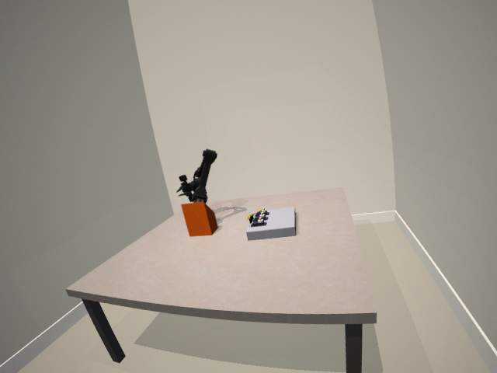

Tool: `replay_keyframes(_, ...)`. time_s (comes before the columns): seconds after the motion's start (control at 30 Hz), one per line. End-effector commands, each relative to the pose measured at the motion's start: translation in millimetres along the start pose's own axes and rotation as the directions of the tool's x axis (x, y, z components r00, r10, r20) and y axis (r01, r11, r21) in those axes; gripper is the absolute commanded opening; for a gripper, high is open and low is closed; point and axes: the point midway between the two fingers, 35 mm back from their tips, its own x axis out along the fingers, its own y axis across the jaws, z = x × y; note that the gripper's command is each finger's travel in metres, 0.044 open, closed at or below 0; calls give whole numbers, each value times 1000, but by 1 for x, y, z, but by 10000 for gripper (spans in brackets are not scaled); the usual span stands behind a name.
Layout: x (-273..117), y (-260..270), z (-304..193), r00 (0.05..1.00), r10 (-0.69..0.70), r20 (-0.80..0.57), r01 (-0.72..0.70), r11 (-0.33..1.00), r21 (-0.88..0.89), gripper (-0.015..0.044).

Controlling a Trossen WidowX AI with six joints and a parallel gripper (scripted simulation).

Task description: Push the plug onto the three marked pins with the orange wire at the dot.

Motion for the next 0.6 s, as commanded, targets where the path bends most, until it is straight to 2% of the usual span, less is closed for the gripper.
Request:
replay_keyframes(0.0, -5, -12, 5, 998, -49, 47, 48, 998, 29, 115)
replay_keyframes(0.57, -35, -63, 25, 936, -263, 232, 230, 960, 160, 115)
